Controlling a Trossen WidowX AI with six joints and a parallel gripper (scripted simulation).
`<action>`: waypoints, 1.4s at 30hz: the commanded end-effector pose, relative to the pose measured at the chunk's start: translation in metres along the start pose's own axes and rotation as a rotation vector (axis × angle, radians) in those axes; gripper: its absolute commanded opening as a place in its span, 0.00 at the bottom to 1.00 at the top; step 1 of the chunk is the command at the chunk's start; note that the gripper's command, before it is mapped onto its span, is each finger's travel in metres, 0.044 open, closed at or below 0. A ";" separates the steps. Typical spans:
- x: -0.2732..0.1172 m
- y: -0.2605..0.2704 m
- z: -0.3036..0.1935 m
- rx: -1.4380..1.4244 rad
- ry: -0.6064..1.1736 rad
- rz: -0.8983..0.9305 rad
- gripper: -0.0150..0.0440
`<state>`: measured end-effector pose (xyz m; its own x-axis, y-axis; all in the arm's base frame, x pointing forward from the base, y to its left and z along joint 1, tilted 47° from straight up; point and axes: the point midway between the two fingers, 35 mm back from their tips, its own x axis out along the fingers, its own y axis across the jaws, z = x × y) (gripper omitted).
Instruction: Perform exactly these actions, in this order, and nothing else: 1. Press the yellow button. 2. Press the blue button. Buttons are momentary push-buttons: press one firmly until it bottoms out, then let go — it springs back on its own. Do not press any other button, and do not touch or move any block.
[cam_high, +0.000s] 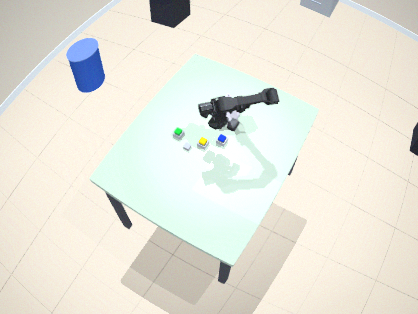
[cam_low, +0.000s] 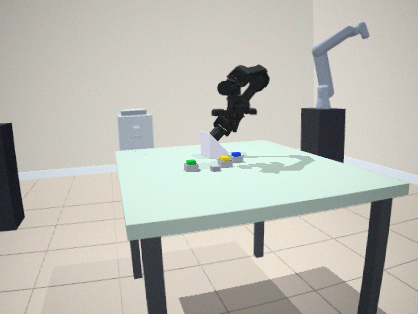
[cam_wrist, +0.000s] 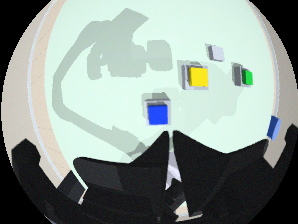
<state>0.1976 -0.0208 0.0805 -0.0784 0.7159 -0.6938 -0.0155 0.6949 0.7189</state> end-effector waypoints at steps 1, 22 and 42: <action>0.003 0.011 -0.011 0.005 0.001 0.004 0.29; 0.074 0.011 -0.011 0.004 0.000 0.005 0.29; 0.100 0.012 -0.011 0.003 0.000 0.007 0.29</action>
<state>0.1800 0.0547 0.0222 -0.0743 0.7167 -0.6934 -0.0163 0.6943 0.7195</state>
